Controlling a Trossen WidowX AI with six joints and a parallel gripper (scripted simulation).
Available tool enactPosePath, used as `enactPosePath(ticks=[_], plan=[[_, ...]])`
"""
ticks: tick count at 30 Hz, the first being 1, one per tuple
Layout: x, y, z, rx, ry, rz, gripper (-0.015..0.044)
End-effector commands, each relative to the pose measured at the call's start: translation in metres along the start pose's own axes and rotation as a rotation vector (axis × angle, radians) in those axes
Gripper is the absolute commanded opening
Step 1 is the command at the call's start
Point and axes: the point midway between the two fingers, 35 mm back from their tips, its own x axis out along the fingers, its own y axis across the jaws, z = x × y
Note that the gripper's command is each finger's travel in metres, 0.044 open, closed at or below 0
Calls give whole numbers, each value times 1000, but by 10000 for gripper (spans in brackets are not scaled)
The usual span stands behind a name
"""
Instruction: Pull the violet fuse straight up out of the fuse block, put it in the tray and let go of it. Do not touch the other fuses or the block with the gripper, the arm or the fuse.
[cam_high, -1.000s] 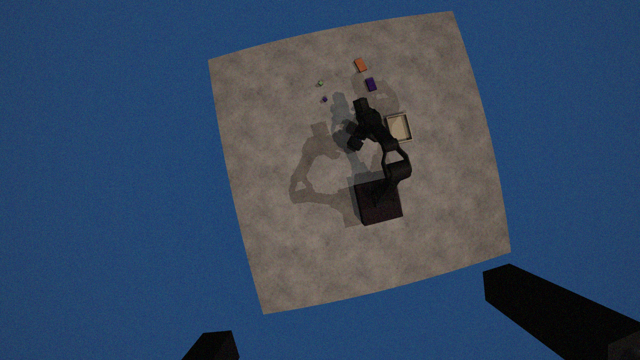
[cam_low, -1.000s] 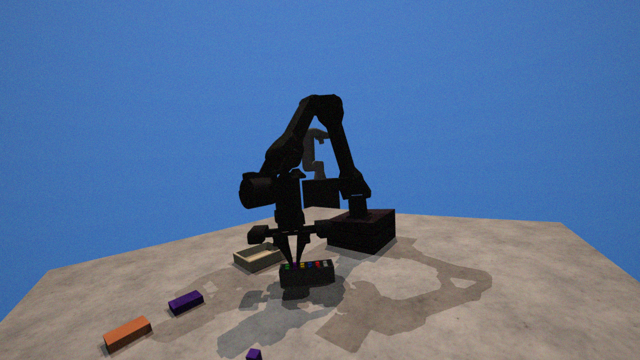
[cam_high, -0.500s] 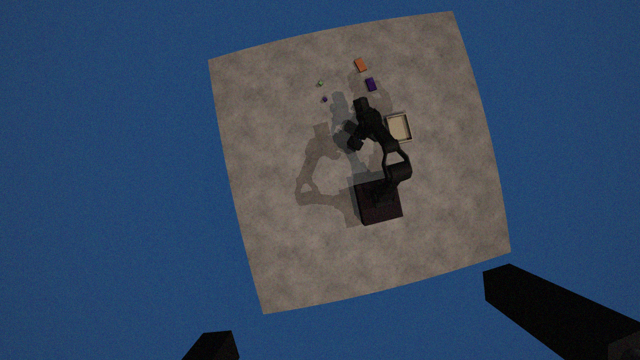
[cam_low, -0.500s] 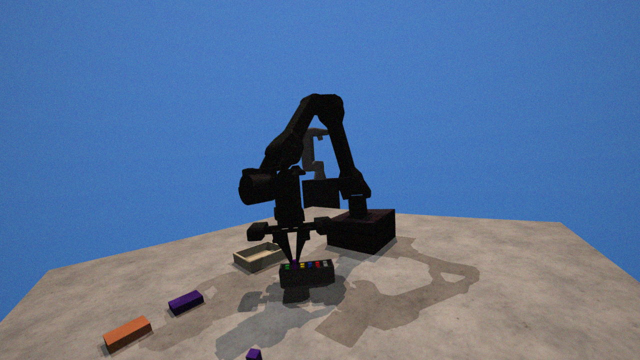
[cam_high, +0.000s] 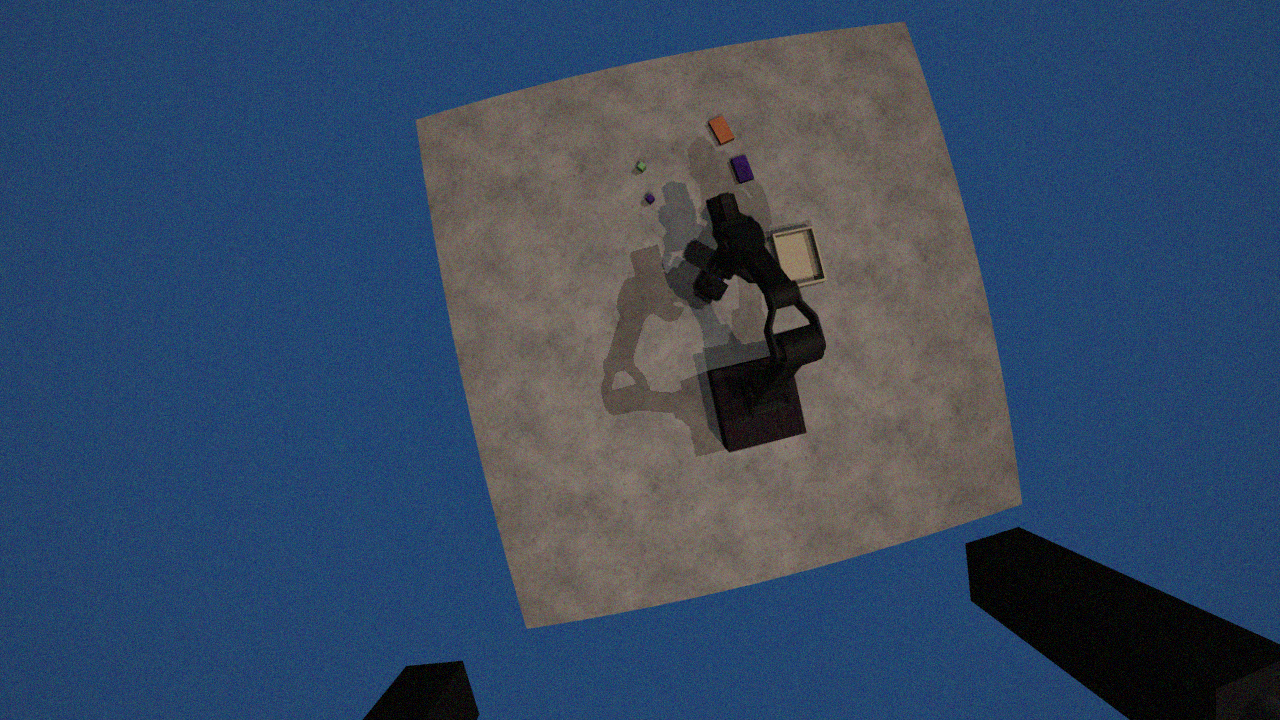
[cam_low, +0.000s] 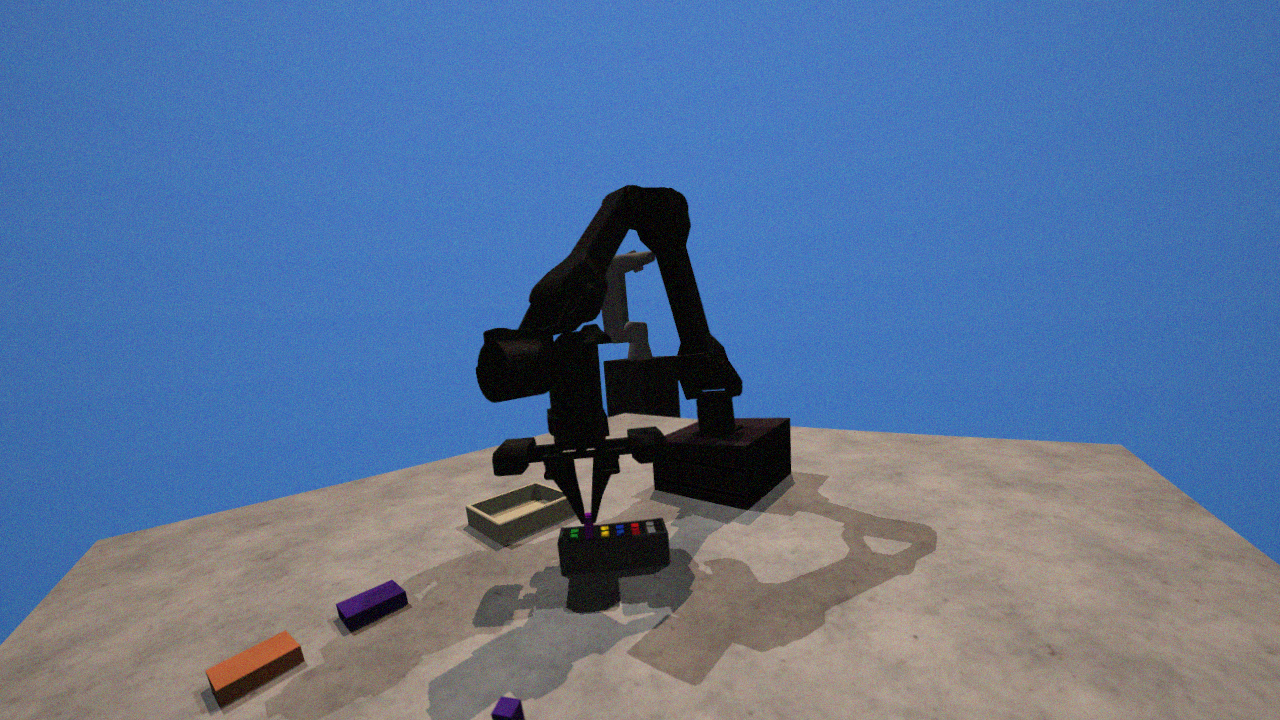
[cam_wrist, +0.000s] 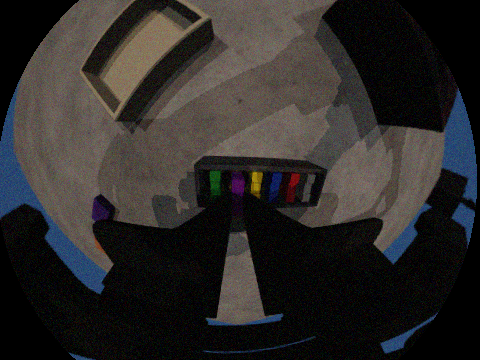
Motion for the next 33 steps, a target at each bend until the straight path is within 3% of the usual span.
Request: enactPosePath(ticks=[1,33], plan=[[-3,1,0,3,-1,3,0],[-18,0,0,2,-2,4,0]])
